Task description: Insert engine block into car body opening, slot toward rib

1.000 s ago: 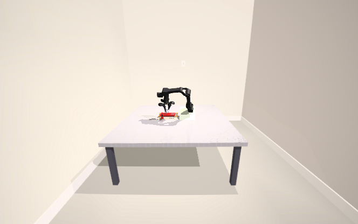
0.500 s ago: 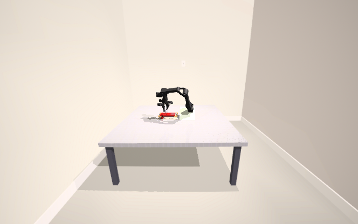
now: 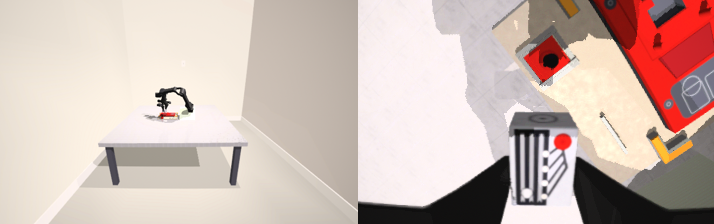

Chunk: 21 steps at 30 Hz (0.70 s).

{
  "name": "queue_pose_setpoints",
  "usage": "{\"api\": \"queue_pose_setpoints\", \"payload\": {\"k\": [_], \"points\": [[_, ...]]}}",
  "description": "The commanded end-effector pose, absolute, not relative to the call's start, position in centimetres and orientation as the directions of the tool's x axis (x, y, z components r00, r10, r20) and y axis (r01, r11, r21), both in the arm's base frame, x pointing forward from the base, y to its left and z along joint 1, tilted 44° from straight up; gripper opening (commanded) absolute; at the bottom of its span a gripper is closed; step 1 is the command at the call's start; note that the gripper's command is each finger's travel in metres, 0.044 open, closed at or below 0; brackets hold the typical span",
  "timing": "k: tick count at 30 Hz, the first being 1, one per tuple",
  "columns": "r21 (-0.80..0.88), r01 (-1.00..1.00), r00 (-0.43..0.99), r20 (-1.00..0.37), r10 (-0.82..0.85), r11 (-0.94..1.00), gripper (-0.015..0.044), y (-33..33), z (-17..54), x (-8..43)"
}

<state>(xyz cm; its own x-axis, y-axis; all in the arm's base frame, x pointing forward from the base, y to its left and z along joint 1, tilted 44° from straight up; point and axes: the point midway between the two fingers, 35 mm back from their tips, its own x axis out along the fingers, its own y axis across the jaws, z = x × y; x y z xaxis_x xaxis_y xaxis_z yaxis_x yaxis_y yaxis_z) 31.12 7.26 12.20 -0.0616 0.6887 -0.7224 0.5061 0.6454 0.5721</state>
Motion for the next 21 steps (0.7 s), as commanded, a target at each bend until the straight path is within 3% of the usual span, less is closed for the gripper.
{"api": "queue_pose_setpoints", "payload": {"k": [1, 21], "points": [[0.587, 0.463, -0.065, -0.725, 0.686, 0.664, 0.0000, 6.6, 10.9, 31.7], [0.658, 0.229, -0.064, -0.725, 0.686, 0.717, 0.0000, 3.9, 5.4, 33.9]]}}
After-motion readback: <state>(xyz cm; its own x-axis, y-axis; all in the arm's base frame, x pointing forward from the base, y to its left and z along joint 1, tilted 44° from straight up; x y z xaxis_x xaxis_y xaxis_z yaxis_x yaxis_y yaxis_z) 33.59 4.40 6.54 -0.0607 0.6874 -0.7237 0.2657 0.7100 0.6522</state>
